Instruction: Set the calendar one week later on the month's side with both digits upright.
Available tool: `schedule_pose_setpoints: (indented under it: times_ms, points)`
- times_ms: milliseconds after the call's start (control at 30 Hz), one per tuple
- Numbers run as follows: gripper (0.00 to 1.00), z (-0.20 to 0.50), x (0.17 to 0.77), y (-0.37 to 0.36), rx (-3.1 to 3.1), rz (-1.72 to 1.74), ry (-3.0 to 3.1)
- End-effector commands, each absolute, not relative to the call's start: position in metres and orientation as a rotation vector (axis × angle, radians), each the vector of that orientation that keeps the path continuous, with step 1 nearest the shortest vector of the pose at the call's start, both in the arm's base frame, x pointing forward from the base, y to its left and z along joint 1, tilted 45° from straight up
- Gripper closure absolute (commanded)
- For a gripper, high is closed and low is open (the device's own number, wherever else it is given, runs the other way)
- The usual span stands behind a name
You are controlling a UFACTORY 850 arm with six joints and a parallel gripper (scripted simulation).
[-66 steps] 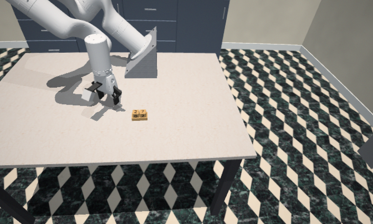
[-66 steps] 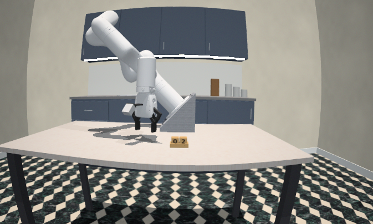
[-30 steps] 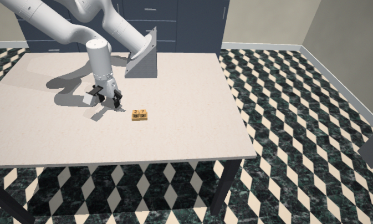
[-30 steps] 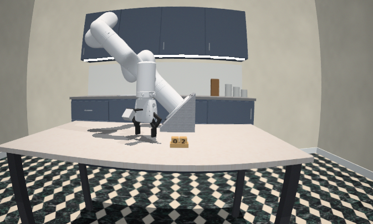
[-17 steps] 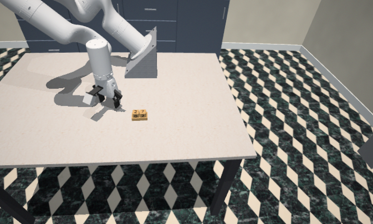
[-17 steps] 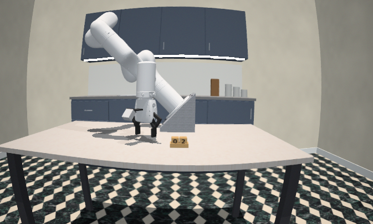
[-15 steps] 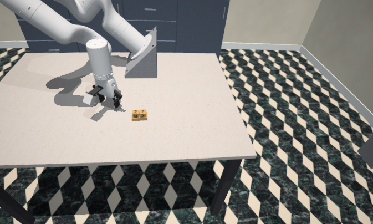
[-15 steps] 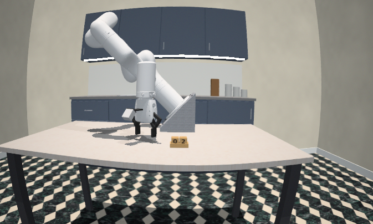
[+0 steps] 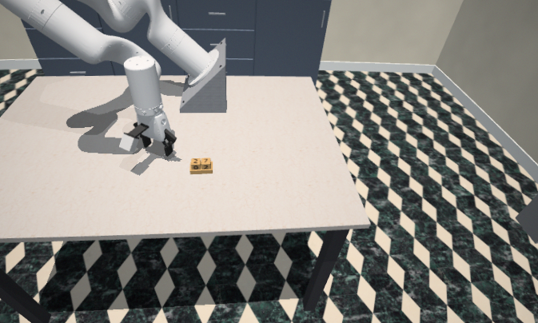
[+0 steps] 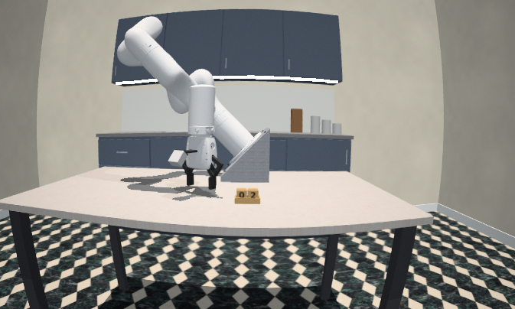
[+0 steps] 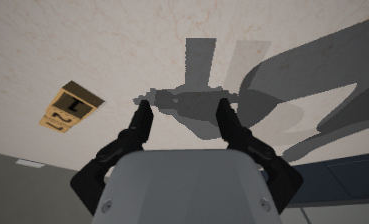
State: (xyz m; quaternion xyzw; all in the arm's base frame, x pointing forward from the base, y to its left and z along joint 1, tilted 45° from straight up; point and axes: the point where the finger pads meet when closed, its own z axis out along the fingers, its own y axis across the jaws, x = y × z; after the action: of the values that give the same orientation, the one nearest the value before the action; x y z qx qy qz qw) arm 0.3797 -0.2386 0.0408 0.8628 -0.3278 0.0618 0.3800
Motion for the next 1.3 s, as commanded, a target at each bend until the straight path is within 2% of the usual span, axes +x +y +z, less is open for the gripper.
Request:
schedule_pose_setpoints:
  times_ms: [0,1267]
  points:
    - [0.00,0.041,0.380,-0.238,2.203,0.159,-0.837]
    - [0.00,0.053,0.383,-0.227,2.203,0.159,-0.837]
